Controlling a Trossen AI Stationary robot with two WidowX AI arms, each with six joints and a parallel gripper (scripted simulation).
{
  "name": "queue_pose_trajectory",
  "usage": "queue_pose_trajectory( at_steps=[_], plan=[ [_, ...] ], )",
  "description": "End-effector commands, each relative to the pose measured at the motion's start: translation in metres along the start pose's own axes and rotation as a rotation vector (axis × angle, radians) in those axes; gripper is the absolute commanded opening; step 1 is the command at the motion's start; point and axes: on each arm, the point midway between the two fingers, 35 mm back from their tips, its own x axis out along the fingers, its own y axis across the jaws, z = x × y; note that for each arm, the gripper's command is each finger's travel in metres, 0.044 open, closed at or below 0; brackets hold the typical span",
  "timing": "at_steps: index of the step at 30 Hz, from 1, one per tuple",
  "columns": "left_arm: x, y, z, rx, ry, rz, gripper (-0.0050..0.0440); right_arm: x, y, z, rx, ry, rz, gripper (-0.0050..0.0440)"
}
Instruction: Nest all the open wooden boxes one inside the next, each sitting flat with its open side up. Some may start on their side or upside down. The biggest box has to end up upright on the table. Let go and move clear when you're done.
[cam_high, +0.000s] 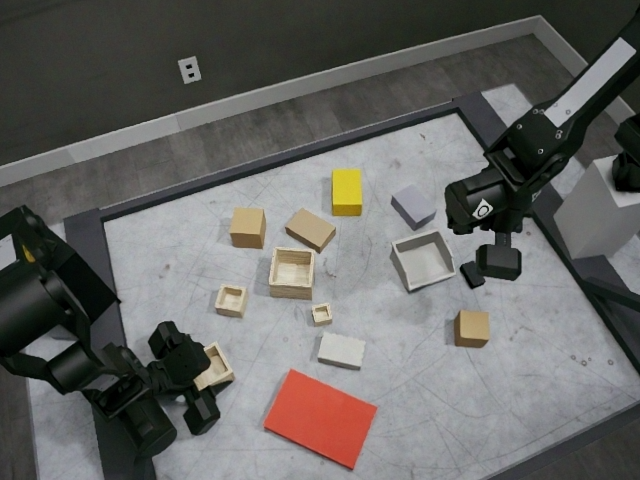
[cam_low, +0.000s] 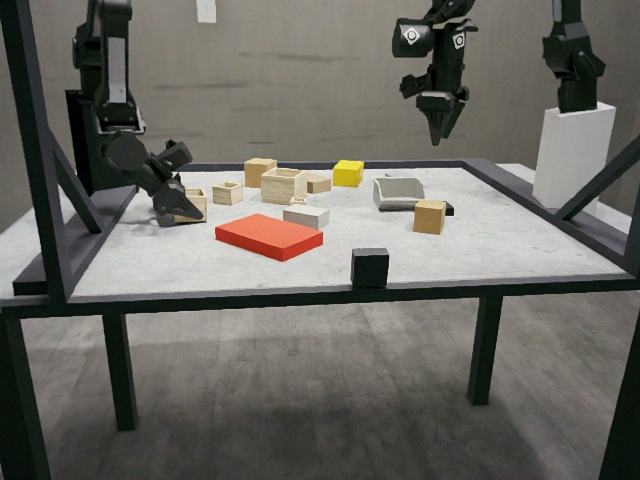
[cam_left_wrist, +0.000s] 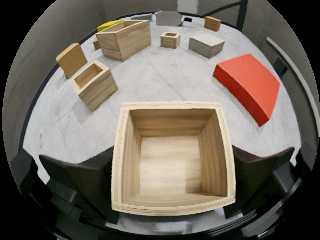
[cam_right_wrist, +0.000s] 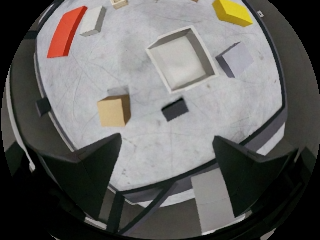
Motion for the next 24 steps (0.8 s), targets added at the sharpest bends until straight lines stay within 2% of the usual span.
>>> queue_pose_trajectory(
  at_steps=[1,5,6,18,20,24],
  plan=[
    [0.0015,-0.0031,-0.0006,-0.014,-0.043,-0.005,-0.0050,-0.0058,0.0032,0.0044,0.002,-0.021,0.011,0.0400],
    [0.0034,-0.0031,-0.0027,-0.014,-0.043,-0.005,-0.0050,-0.0058,0.0032,0.0044,0.002,-0.021,0.011,0.0400],
    [0.0018,-0.0046,-0.0004,-0.019,-0.044,-0.009,0.0024,-0.0058,0.0032,0.0044,0.002,-0.021,0.011,0.0400],
    [0.0018,-0.0046,-0.0004,-0.019,-0.044,-0.009,0.0312,-0.0058,0.0032,0.0044,0.002,-0.021,0.011,0.0400],
    [0.0018,-0.0046,-0.0004,-0.019,-0.044,-0.009,0.0312,-0.0058,0.0032,0.0044,0.002,-0.021,0.011,0.0400],
    [0.0018,-0.0046,-0.0004,-0.019,-0.044,-0.009,0.0400,-0.0058,0.0032,0.0044,0.002,-0.021,0.011,0.0400]
  ],
)
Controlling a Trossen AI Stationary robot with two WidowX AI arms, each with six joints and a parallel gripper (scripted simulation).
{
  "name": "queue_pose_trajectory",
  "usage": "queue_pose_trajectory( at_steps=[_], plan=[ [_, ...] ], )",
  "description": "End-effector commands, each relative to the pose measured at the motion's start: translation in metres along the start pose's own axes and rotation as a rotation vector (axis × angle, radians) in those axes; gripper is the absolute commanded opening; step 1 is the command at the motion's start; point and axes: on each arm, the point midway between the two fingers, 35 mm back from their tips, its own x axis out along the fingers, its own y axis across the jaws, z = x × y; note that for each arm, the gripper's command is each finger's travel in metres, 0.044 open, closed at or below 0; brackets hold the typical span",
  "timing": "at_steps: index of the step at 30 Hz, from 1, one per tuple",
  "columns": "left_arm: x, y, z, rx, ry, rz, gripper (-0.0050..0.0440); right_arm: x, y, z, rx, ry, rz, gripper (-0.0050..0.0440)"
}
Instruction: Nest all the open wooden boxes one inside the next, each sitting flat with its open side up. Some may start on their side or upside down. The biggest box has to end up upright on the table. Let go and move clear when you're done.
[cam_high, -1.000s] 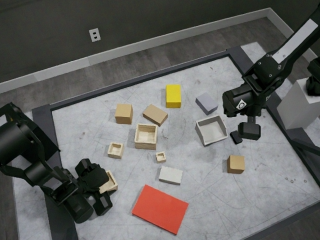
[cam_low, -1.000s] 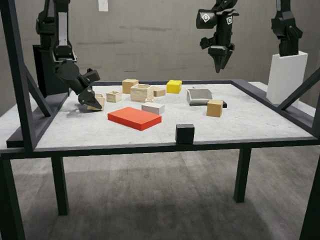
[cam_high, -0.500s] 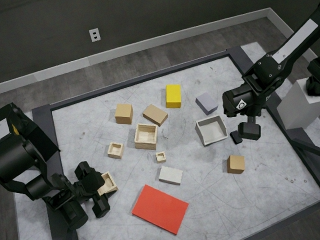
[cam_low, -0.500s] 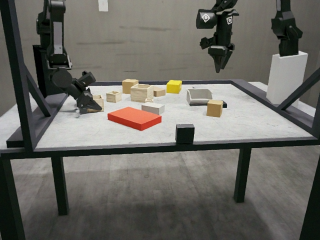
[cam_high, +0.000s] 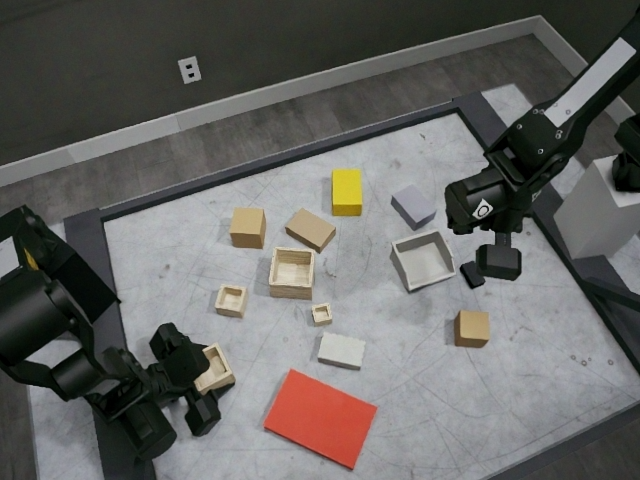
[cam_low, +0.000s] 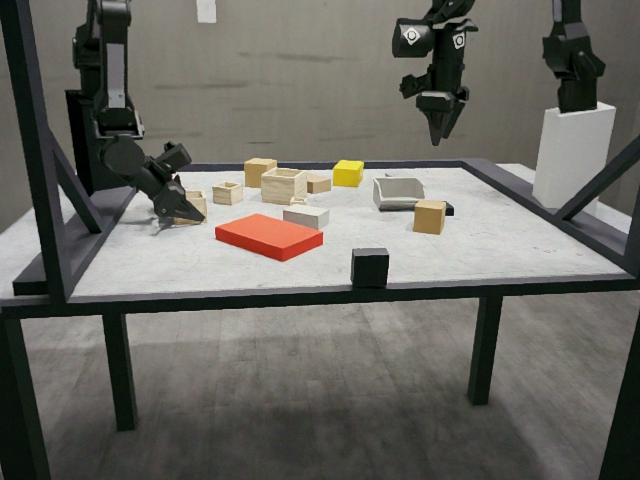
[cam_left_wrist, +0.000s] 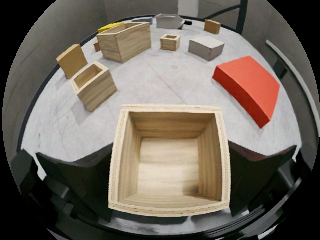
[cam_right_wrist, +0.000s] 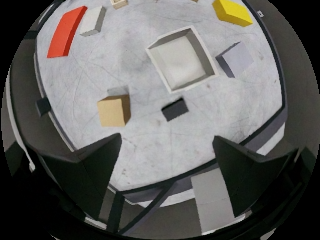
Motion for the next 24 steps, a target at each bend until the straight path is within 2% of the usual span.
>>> queue_pose_trajectory(
  at_steps=[1,16,24],
  plan=[
    [-0.001,-0.003,0.001,-0.011,-0.006,-0.008,0.0400,-0.006,0.003,0.004,0.002,-0.021,0.011,0.0400],
    [-0.001,-0.003,0.002,-0.011,-0.002,-0.008,0.0400,-0.006,0.003,0.004,0.002,-0.021,0.011,0.0400],
    [-0.014,-0.004,0.020,-0.012,0.208,-0.013,0.0400,-0.006,0.003,0.004,0.002,-0.021,0.011,0.0400]
  ],
)
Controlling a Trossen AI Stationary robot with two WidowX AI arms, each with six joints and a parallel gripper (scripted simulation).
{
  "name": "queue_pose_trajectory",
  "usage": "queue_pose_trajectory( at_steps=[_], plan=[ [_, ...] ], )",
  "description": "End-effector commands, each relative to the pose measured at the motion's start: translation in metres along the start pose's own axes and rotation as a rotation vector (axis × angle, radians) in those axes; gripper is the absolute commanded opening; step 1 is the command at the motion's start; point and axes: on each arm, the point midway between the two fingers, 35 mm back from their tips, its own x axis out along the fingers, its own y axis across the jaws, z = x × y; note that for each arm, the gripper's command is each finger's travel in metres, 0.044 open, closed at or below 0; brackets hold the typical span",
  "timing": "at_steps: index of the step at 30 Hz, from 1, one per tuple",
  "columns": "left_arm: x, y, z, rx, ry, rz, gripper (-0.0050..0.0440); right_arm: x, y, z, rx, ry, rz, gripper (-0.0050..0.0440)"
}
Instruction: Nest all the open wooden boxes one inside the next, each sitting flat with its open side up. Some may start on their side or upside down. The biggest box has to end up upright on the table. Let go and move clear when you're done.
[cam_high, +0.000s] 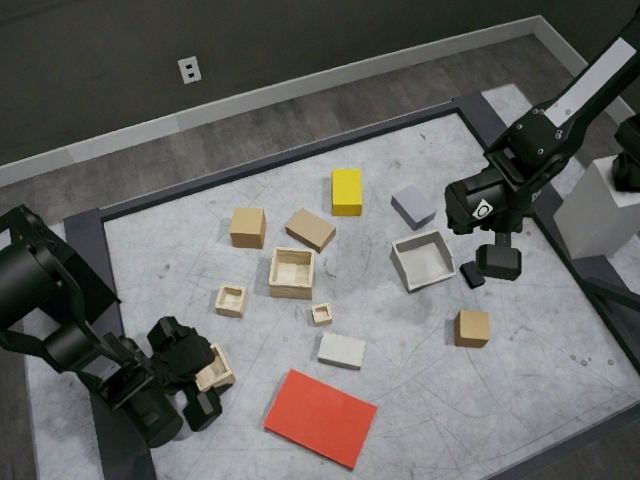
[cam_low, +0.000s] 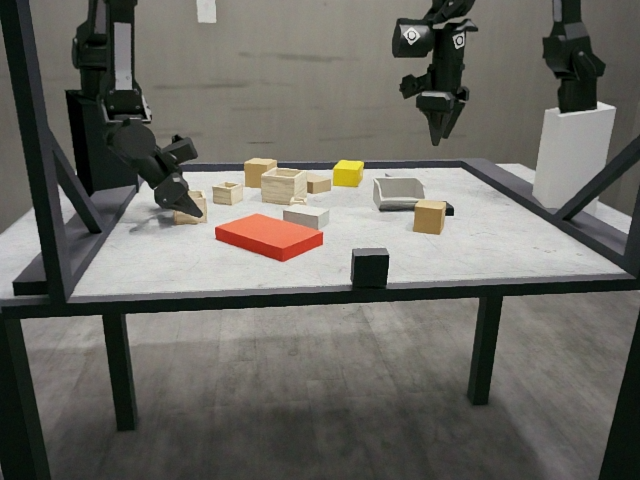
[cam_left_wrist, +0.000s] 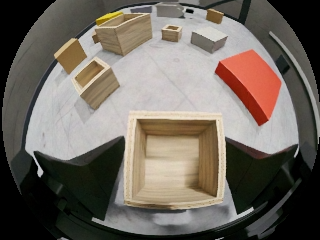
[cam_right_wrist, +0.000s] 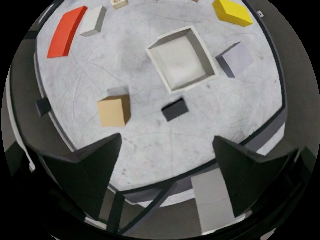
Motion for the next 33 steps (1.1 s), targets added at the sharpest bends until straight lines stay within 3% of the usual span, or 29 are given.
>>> queue_pose_trajectory(
  at_steps=[1,6,10,14,18,24,29,33],
  plan=[
    [-0.009,-0.007,0.011,-0.018,0.068,-0.019,0.0400,-0.006,0.003,0.004,0.002,-0.021,0.011,0.0400],
    [-0.011,-0.008,0.015,-0.017,0.115,-0.019,0.0400,-0.006,0.003,0.004,0.002,-0.021,0.011,0.0400],
    [-0.022,-0.009,0.026,-0.018,0.261,-0.024,0.0400,-0.006,0.003,0.004,0.002,-0.021,0.011,0.0400],
    [-0.025,-0.012,0.030,-0.020,0.306,-0.031,0.0400,-0.006,0.003,0.004,0.002,-0.021,0.011,0.0400],
    [-0.036,-0.011,0.042,-0.017,0.466,-0.034,0.0400,-0.006,0.003,0.004,0.002,-0.021,0.011,0.0400],
    [-0.039,-0.011,0.045,-0.018,0.499,-0.036,0.0400,-0.006,0.003,0.004,0.002,-0.021,0.011,0.0400],
    [-0.051,-0.011,0.058,-0.014,0.680,-0.038,0.0400,-0.006,0.003,0.004,0.002,-0.021,0.011,0.0400],
    [-0.053,-0.010,0.061,-0.015,0.706,-0.040,0.0400,-0.006,0.003,0.004,0.002,-0.021,0.011,0.0400]
  ],
)
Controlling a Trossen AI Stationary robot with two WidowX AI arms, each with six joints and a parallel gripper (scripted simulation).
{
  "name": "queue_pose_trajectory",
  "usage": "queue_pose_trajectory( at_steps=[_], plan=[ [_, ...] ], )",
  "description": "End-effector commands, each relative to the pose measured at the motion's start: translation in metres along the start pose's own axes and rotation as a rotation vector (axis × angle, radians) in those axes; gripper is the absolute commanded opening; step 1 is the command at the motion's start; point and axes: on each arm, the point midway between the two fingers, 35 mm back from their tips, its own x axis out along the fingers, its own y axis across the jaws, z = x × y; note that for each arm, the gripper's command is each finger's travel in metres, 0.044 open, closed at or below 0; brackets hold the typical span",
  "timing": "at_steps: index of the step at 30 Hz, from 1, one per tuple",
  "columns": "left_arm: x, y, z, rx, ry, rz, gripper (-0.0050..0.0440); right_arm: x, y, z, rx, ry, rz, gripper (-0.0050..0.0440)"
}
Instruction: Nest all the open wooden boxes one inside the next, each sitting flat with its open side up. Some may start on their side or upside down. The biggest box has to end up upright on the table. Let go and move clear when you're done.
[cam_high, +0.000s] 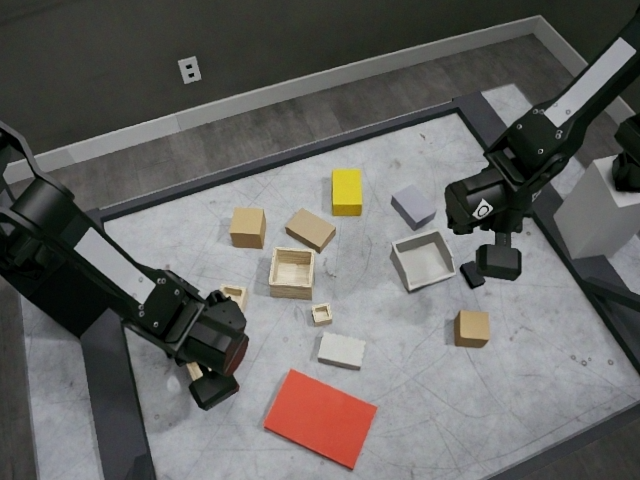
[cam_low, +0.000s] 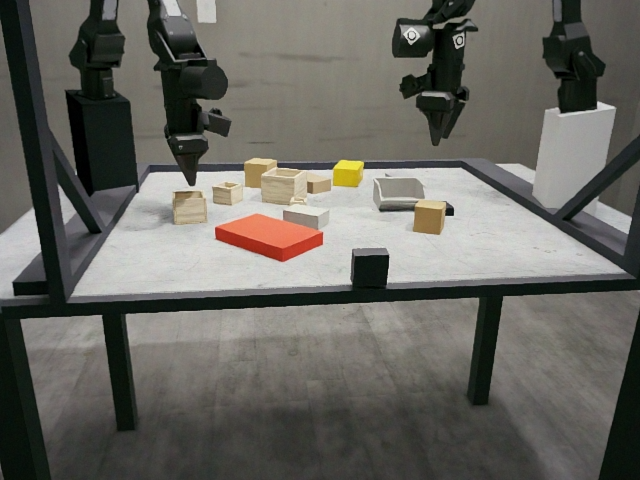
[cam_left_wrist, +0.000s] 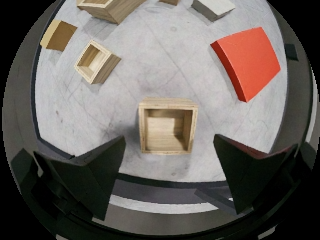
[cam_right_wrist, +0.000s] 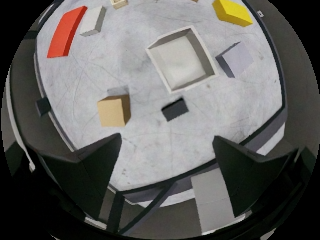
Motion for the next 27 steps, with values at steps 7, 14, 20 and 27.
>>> queue_pose_trajectory(
  at_steps=[7,14,20,27],
  plan=[
    [-0.0073,-0.0039,0.0004,0.006,0.034,-0.009,0.0400,-0.0058,0.0032,0.0044,0.002,-0.021,0.011,0.0400],
    [-0.0073,-0.0039,0.0004,0.006,0.034,-0.009,0.0400,-0.0058,0.0032,0.0044,0.002,-0.021,0.011,0.0400],
    [-0.0073,-0.0039,0.0004,0.006,0.034,-0.009,0.0400,-0.0058,0.0032,0.0044,0.002,-0.021,0.011,0.0400],
    [-0.0073,-0.0039,0.0004,0.006,0.034,-0.009,0.0400,-0.0058,0.0032,0.0044,0.002,-0.021,0.011,0.0400]
  ],
)
